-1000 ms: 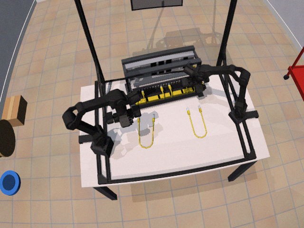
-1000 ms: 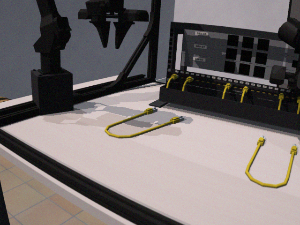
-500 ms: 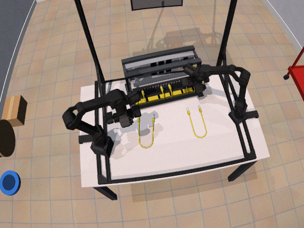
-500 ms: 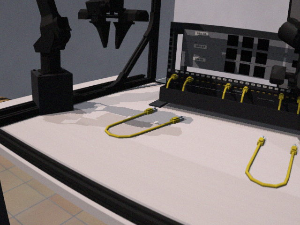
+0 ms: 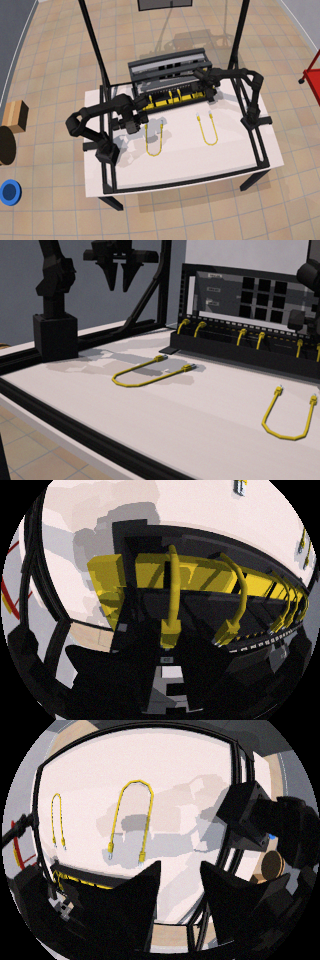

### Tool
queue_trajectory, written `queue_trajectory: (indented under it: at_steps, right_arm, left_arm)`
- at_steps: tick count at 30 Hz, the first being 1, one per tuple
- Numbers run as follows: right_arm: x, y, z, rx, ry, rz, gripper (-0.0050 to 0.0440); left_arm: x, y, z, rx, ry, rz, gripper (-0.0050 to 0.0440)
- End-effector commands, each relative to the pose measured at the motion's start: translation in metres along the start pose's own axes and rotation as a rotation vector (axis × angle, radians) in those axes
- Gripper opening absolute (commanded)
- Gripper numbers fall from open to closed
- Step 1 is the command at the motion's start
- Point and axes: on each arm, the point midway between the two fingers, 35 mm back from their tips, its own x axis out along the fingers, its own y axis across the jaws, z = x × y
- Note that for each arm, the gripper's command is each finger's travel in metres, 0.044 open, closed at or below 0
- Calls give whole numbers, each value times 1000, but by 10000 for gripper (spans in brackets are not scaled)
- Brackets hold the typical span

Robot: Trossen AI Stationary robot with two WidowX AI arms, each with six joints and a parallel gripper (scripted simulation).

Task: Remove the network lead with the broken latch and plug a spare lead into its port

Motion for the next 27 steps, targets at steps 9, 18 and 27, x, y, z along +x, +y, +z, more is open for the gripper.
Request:
queue_trajectory:
  at_steps: [9, 18, 27]
  right_arm:
    - [0, 0, 0, 0, 0, 0, 176]
    - [0, 0, 0, 0, 0, 0, 176]
    - [0, 0, 0, 0, 0, 0, 176]
  left_arm:
    - [0, 0, 0, 0, 0, 0, 55]
    - [-17, 0, 36, 0, 0, 0, 55]
    - [-20, 0, 40, 69, 72, 1, 55]
